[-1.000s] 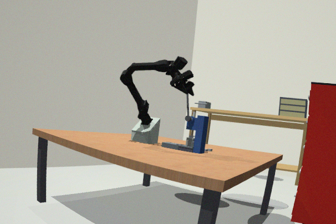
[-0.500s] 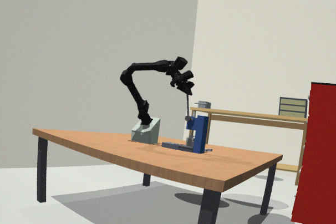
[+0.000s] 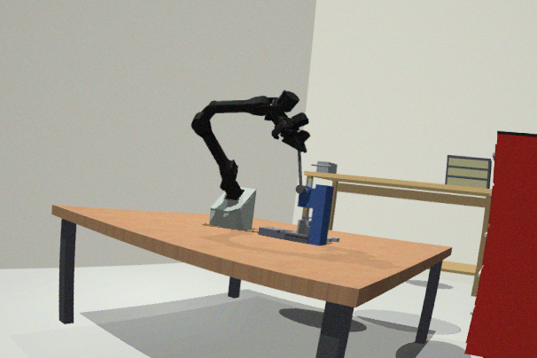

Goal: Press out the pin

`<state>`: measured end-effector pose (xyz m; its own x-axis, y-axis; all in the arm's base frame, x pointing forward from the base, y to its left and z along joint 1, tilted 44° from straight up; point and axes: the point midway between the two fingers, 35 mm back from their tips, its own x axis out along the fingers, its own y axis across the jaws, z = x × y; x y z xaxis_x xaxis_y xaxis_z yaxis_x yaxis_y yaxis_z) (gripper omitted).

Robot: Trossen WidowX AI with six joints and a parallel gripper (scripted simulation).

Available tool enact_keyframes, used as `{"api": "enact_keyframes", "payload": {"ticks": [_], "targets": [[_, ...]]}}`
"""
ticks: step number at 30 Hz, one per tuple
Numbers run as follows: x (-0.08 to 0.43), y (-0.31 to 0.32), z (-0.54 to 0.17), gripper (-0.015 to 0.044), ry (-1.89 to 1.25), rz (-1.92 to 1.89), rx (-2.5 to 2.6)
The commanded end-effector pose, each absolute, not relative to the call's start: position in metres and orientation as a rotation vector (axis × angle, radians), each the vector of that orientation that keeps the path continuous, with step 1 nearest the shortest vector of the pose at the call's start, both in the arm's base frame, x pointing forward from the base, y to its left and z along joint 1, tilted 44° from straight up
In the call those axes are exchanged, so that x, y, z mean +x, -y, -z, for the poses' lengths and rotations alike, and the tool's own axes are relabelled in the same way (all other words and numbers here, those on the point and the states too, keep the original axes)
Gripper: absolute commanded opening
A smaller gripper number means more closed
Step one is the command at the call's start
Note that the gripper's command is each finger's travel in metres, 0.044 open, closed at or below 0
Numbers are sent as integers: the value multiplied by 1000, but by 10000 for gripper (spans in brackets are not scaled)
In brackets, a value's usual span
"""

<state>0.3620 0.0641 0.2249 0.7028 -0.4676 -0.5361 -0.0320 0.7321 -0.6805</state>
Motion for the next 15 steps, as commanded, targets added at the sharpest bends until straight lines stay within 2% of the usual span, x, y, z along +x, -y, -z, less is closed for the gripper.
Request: {"api": "enact_keyframes", "payload": {"ticks": [1, 15], "targets": [[358, -63, -224, 0, -768, 270, -726], [350, -62, -223, 0, -768, 270, -726]]}}
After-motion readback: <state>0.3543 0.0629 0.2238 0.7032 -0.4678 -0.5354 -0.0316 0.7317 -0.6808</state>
